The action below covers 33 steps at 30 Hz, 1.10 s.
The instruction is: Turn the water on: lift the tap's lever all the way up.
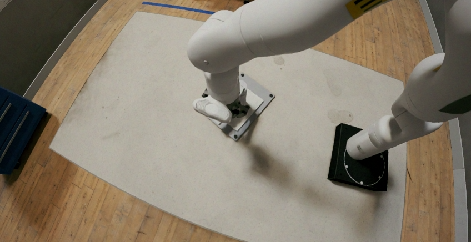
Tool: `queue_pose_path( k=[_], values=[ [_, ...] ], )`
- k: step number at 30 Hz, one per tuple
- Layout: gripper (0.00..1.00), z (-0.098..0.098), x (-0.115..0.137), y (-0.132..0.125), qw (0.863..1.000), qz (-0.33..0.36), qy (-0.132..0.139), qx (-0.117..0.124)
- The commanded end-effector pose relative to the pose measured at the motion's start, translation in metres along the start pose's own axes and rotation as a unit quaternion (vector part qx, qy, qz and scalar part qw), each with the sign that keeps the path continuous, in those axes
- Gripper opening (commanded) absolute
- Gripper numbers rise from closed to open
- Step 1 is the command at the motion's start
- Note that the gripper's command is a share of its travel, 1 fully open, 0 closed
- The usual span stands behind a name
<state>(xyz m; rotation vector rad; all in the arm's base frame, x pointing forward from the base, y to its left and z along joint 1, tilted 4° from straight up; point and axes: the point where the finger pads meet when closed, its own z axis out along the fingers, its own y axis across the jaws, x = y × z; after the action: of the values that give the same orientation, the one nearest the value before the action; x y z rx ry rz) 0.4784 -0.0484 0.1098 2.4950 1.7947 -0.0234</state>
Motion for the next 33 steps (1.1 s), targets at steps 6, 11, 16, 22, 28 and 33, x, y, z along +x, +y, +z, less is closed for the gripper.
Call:
queue_pose_path(
  k=[6,11,16,22,28,33],
  values=[
    [0.1,-0.014,-0.003,0.0,1.0,0.0,0.001,-0.001],
    [0.1,-0.02,-0.005,0.0,1.0,0.0,0.001,-0.001],
    [0.1,-0.03,-0.01,0.0,1.0,0.0,0.001,-0.001],
    [0.1,-0.036,-0.013,0.0,1.0,0.0,0.001,-0.001],
    [0.1,-0.036,-0.014,0.0,1.0,0.0,0.001,-0.001],
    [0.1,-0.036,-0.014,0.0,1.0,0.0,0.001,-0.001]
  ],
)
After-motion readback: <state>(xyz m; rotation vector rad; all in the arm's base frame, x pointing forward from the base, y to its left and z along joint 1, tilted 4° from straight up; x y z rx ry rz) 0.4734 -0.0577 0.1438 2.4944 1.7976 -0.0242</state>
